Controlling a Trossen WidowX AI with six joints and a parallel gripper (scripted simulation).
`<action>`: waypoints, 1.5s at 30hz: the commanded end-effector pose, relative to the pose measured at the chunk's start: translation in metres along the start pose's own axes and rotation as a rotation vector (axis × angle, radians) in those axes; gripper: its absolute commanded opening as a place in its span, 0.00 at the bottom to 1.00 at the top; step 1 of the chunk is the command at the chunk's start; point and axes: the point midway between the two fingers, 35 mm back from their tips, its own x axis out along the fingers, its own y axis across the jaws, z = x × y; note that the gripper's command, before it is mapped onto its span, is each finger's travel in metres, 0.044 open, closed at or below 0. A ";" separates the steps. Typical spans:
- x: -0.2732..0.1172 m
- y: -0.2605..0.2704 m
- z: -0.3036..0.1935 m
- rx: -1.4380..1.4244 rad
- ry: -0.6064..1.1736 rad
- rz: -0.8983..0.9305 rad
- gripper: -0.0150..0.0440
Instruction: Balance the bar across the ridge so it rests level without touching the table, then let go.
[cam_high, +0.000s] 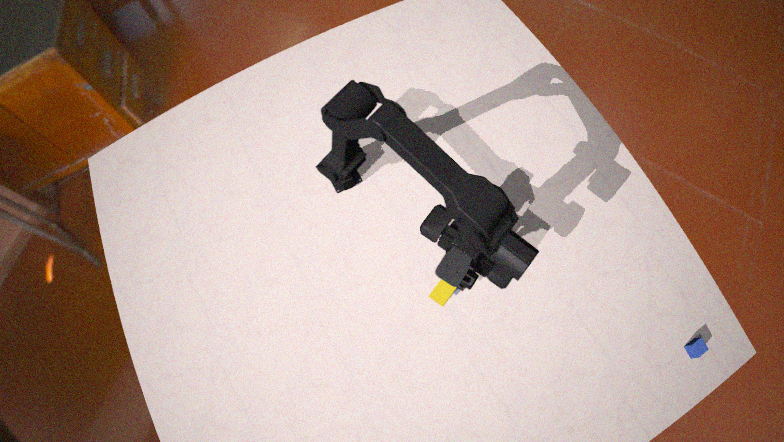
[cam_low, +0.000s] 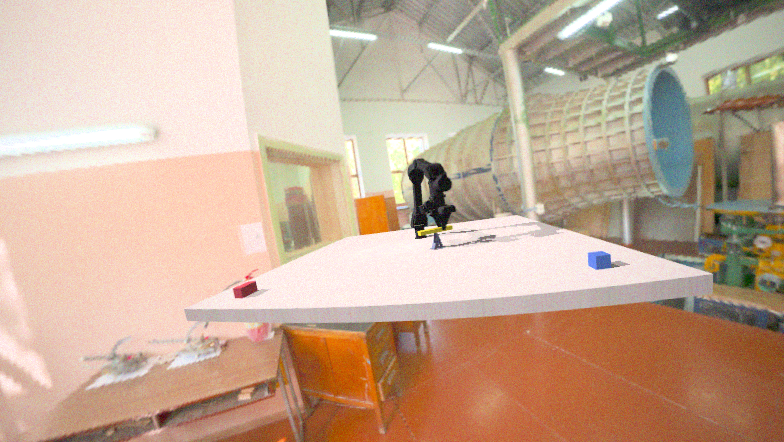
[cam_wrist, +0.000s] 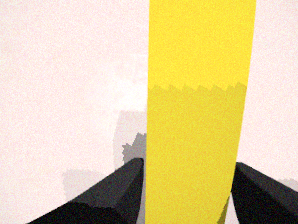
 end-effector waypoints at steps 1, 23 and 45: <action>0.000 0.000 0.000 0.000 0.000 -0.001 0.57; -0.092 0.001 0.000 0.000 -0.001 0.027 1.00; -0.100 -0.001 0.000 0.000 -0.002 0.030 1.00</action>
